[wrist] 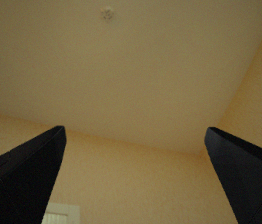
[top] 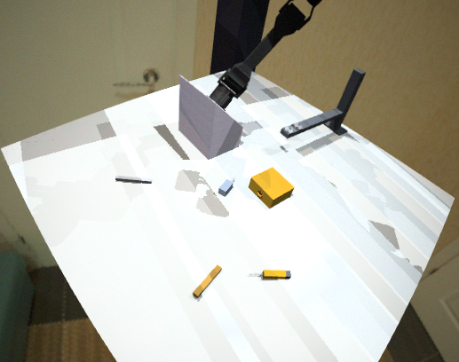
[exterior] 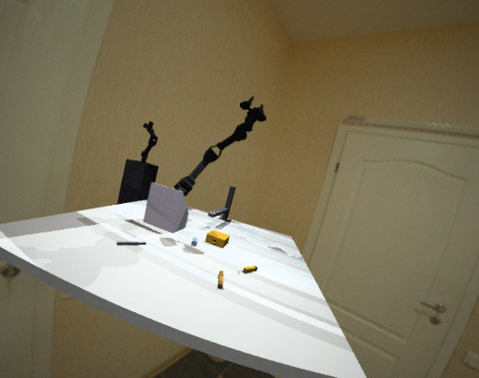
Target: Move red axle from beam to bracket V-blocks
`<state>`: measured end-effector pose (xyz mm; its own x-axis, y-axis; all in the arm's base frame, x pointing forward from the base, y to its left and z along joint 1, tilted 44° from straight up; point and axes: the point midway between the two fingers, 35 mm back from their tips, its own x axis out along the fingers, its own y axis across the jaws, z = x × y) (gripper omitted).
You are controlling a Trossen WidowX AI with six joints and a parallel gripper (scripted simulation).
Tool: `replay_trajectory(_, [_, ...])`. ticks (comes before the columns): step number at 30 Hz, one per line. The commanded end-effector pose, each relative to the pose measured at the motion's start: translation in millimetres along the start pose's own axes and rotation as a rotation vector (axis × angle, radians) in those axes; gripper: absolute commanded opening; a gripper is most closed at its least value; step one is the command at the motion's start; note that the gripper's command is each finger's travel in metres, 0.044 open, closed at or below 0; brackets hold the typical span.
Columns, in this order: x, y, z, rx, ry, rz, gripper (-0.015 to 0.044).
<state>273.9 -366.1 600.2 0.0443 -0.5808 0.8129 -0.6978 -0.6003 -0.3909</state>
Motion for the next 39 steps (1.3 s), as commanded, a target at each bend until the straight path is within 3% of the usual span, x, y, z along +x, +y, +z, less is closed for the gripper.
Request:
replay_trajectory(1, [0.9, 0.1, 0.1, 0.0, 0.0, 0.0, 0.0426])
replay_trajectory(10, [3.0, 1.8, 24.0, 0.067, -0.074, -0.009, 0.044])
replay_trajectory(19, [-55.0, 8.1, 141.3, 0.402, -0.467, 0.033, 0.044])
replay_trajectory(29, [-176.4, 25.5, 260.5, 0.807, -0.943, 0.334, 0.044])
replay_trajectory(39, [-335.1, 50.6, 324.0, 1.111, -1.285, 0.929, 0.044])
